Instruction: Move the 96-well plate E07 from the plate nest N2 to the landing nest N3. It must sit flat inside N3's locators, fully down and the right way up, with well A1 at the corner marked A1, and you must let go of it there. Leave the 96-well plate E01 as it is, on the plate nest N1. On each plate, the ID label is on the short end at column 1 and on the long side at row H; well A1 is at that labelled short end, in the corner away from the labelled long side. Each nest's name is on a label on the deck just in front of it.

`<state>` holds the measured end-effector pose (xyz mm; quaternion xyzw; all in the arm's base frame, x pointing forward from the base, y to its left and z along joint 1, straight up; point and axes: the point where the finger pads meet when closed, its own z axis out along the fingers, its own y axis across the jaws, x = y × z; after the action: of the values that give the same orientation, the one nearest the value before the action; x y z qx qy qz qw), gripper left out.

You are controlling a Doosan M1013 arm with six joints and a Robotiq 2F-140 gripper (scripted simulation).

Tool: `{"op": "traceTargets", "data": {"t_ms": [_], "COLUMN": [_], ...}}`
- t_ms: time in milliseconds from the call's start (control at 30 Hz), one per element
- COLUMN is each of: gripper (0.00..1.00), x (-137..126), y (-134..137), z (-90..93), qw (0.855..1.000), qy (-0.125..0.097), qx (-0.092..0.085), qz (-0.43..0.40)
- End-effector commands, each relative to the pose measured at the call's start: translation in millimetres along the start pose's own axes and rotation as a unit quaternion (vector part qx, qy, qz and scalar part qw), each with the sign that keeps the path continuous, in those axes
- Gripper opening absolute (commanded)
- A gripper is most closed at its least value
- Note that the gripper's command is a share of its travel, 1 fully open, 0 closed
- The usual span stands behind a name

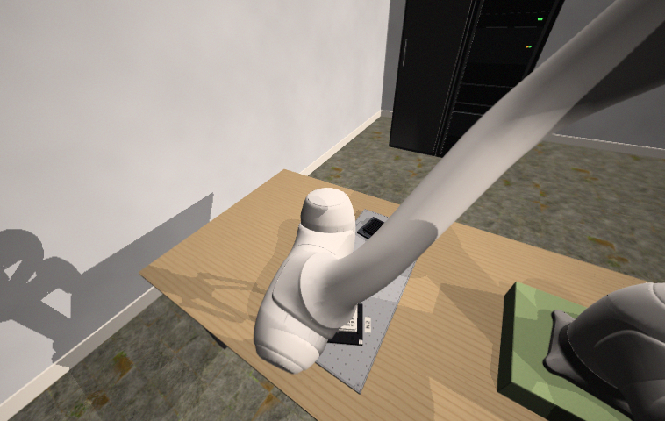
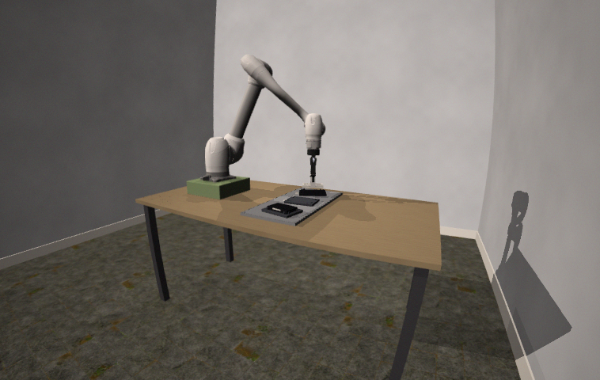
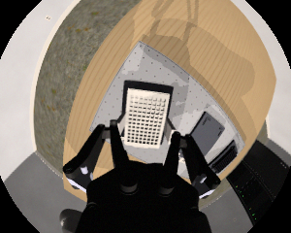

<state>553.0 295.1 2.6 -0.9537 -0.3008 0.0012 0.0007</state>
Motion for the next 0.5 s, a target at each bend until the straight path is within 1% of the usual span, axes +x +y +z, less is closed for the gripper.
{"op": "traceTargets", "data": {"t_ms": [0,200,467], "gripper": [0.0,0.0,0.0], "x": [0.1,0.1,0.1], "y": [0.0,0.0,0.0], "z": [-4.4,-12.6,-14.2], "qw": [1.0,1.0,1.0], "qy": [0.0,0.0,0.0], "qx": [0.0,0.0,0.0], "qz": [0.0,0.0,0.0]}}
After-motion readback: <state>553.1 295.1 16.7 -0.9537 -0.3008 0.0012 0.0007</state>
